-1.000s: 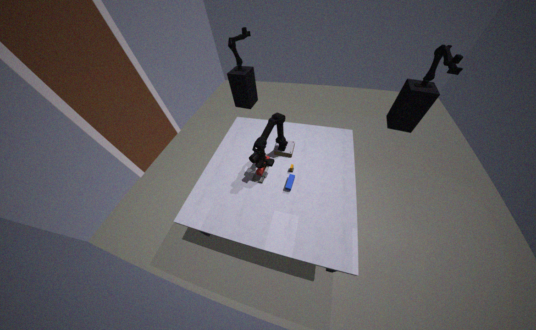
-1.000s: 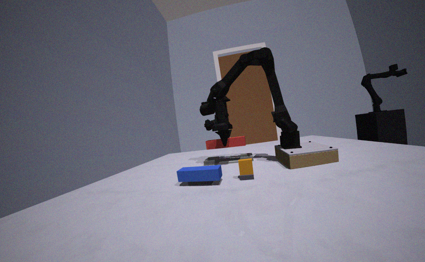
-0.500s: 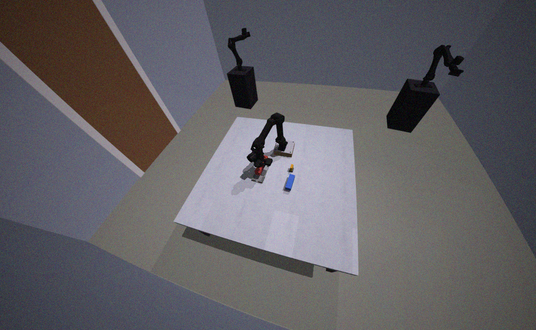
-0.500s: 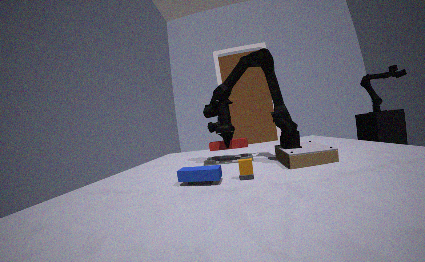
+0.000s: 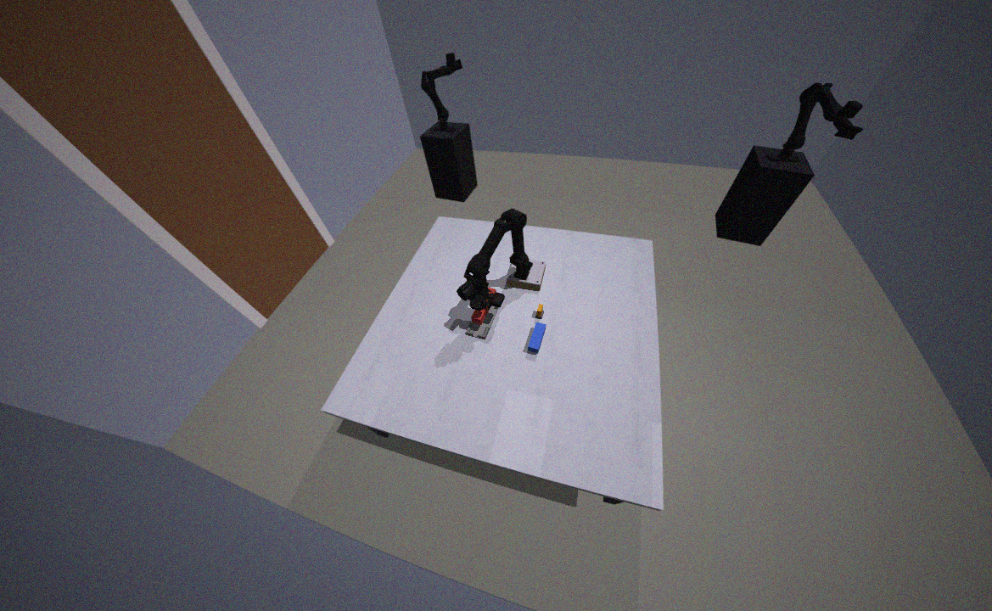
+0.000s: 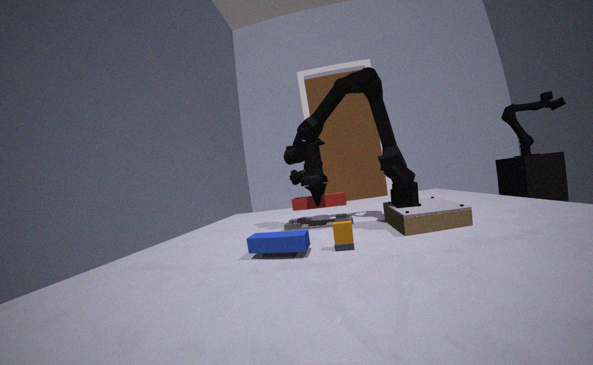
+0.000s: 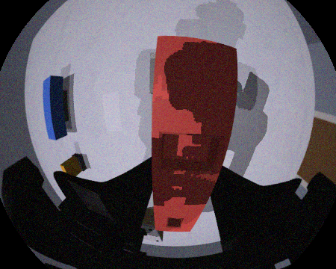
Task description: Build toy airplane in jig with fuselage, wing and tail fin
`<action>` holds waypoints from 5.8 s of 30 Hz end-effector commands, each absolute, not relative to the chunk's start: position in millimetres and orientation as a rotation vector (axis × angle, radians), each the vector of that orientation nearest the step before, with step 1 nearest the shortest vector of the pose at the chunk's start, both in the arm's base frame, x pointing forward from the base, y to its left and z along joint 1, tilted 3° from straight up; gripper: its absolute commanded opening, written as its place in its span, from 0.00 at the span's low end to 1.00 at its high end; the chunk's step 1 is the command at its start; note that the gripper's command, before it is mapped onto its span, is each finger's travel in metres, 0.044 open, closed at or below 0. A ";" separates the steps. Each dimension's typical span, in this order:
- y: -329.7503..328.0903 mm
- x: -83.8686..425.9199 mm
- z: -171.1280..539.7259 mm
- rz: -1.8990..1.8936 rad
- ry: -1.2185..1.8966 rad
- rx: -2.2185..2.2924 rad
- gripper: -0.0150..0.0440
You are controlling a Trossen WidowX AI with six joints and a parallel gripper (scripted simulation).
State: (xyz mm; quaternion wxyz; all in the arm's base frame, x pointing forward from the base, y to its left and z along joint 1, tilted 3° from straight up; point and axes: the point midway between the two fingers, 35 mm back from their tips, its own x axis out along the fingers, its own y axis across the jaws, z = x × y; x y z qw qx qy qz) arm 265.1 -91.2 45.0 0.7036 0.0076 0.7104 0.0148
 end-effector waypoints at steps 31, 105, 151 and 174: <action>-90.7 263.6 3.7 0.036 1.581 0.011 0.58; 175.0 316.7 111.5 0.073 1.575 0.013 1.00; 180.2 316.1 15.8 0.074 1.575 0.013 1.00; 180.4 315.9 10.8 0.074 1.575 0.013 0.43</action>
